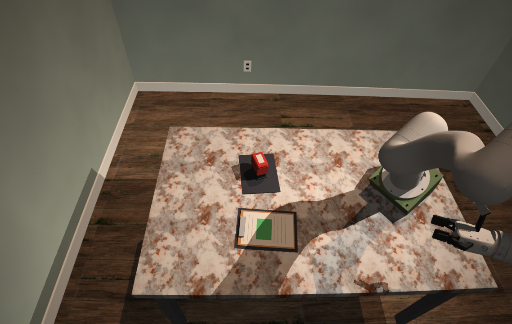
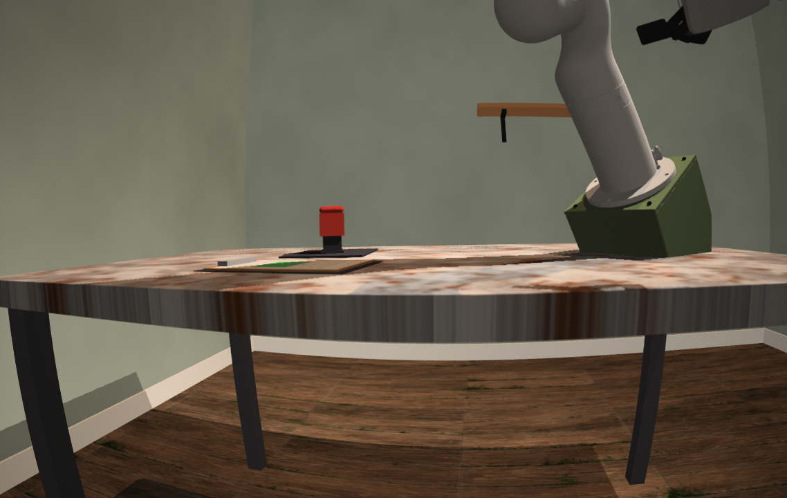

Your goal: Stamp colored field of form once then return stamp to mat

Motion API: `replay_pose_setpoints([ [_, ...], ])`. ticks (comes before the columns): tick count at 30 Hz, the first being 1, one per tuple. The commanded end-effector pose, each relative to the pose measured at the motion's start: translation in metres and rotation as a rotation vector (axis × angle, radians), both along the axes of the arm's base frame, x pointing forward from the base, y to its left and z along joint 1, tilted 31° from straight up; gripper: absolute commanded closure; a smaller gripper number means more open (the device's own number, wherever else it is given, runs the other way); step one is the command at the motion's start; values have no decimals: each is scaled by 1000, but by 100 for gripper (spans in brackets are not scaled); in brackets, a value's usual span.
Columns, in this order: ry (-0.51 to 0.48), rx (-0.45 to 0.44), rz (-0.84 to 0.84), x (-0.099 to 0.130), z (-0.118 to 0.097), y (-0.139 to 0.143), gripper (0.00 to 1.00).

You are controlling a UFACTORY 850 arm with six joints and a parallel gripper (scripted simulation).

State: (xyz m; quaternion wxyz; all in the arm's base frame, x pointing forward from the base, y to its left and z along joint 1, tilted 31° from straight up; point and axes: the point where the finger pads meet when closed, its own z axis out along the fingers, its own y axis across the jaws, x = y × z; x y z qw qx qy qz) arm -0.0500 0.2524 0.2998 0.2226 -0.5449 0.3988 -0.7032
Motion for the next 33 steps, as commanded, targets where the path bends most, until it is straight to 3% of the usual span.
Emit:
replay_pose_setpoints([
  [1,0,1,0,0,0,0,0],
  [33,27,4,-38,8,-3,0,0],
])
